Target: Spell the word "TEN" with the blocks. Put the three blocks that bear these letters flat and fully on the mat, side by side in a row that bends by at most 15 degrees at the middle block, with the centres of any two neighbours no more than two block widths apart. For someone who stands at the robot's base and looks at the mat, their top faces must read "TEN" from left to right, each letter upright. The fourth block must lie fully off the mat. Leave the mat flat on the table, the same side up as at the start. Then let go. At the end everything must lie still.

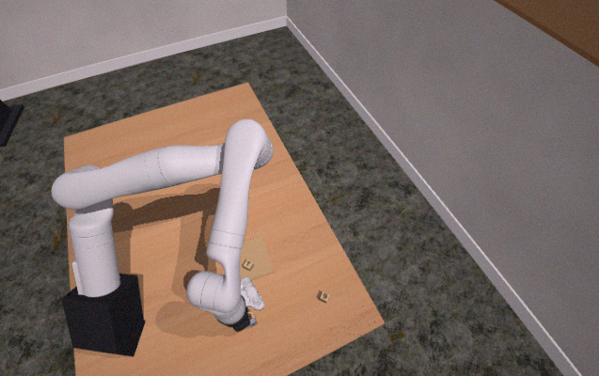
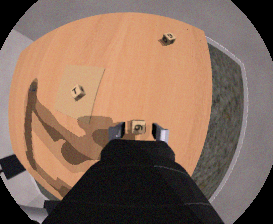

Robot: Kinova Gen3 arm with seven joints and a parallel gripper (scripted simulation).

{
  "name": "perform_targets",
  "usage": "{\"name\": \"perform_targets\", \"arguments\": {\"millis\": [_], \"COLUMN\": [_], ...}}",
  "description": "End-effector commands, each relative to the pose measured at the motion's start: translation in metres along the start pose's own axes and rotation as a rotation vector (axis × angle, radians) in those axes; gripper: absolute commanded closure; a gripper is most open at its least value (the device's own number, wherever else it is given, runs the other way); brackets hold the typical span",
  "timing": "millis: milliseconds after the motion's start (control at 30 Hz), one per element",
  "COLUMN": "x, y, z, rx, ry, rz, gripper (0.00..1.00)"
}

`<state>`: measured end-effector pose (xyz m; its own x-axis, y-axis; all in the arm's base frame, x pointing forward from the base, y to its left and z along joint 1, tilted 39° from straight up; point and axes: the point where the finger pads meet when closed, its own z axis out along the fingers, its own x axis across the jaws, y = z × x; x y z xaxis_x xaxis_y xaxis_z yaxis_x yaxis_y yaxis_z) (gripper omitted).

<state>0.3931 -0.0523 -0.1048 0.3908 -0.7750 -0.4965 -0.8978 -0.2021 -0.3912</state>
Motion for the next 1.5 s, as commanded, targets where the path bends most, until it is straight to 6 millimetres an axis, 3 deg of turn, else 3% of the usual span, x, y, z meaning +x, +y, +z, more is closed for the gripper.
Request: {"name": "perform_targets", "arguments": {"millis": [0, 833, 1467], "x": [0.001, 0.001, 0.001], "y": [0.000, 0.000, 0.000], "z": [-0.001, 0.000, 0.028], "rx": [0.001, 0.001, 0.001], "ry": [0.002, 0.002, 0.002], "rz": [0.000, 0.000, 0.000], "gripper": [0.00, 0.00, 0.00]}}
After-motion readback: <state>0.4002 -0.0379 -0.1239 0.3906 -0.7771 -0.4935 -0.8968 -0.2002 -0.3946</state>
